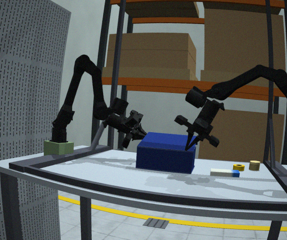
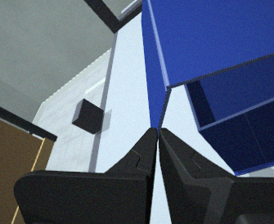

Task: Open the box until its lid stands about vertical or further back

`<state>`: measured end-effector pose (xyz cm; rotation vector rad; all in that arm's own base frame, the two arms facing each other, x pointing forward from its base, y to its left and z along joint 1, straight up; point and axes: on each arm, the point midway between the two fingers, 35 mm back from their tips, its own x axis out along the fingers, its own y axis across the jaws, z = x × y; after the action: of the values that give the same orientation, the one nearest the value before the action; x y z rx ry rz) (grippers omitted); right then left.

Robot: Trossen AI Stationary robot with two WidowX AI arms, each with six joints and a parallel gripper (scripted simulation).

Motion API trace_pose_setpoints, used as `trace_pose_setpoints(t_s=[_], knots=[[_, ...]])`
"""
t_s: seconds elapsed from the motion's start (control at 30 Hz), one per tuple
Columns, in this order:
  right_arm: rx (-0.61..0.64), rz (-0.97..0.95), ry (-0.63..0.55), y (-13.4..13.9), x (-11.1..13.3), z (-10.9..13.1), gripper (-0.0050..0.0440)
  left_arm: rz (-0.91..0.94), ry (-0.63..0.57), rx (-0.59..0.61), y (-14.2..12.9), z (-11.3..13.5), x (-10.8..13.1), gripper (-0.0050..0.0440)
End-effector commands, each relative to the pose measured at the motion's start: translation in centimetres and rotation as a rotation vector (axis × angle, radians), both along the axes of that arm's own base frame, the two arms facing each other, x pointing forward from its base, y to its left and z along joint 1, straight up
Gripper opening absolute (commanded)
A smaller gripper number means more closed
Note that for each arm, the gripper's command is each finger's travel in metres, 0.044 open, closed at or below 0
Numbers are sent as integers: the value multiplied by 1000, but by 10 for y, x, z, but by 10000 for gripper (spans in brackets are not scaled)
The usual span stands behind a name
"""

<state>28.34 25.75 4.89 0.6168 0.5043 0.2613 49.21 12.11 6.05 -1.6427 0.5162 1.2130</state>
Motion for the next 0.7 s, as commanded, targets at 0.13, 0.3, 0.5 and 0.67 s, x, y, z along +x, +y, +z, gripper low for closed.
trace_pose_setpoints(t_s=[0.13, 0.3, 0.5, 0.67], knots=[[27, 14, -22, 4, 1, 18, 6, -3, 3, -2, -1, 0, 0, -50], [33, 14, -26, 4, 3, 25, 6, -3, 3, -2, -1, 0, 0, -50], [33, 14, -27, 3, 3, 29, 6, -3, 3, -2, -1, 0, 0, -50], [33, 13, -27, 1, 3, 33, 6, -3, 3, -2, -1, 0, 0, -50]])
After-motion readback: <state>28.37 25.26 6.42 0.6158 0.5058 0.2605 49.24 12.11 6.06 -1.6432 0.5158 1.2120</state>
